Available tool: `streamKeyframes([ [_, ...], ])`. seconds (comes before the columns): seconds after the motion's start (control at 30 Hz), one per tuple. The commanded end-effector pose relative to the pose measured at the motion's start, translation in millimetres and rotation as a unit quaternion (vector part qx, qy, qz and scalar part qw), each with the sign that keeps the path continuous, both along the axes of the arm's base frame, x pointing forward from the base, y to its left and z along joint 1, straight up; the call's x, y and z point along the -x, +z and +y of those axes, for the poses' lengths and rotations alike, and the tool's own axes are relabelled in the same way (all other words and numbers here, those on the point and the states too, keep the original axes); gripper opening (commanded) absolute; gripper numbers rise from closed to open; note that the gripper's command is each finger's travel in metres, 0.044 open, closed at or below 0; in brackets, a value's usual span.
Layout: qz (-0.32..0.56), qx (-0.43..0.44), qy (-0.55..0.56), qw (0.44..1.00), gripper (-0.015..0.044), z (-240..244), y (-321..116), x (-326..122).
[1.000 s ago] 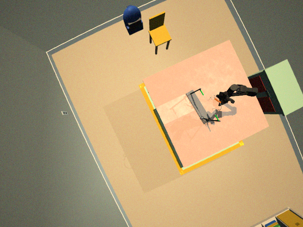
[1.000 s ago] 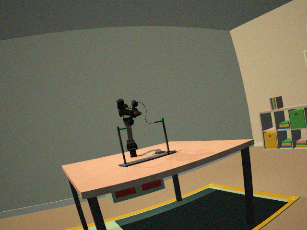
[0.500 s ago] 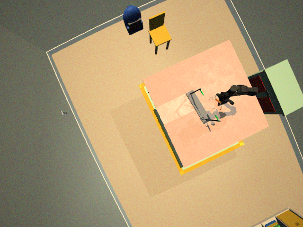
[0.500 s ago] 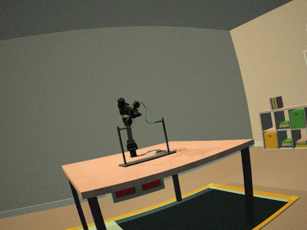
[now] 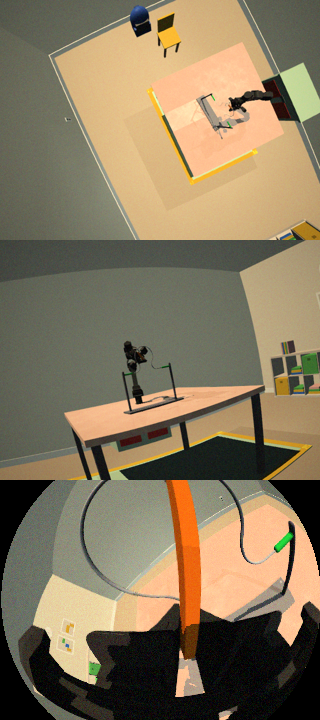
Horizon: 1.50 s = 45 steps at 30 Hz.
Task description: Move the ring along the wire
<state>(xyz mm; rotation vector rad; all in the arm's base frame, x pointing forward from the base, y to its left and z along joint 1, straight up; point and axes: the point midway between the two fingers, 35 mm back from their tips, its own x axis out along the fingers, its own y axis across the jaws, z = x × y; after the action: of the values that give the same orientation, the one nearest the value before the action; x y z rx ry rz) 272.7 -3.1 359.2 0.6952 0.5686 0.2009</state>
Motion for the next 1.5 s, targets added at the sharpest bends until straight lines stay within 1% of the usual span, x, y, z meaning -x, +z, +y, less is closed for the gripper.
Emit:
streamKeyframes([
  [0.0, -0.004, 0.027, -0.001, 1.000, -0.0150, -0.9, 0.3, 0.1],
  [0.73, -0.019, 0.179, -0.006, 0.984, -0.0150, -9.2, -5.2, -0.9],
  [1.47, -0.036, 0.325, -0.010, 0.945, -0.0150, -18.9, -8.1, -2.0],
])
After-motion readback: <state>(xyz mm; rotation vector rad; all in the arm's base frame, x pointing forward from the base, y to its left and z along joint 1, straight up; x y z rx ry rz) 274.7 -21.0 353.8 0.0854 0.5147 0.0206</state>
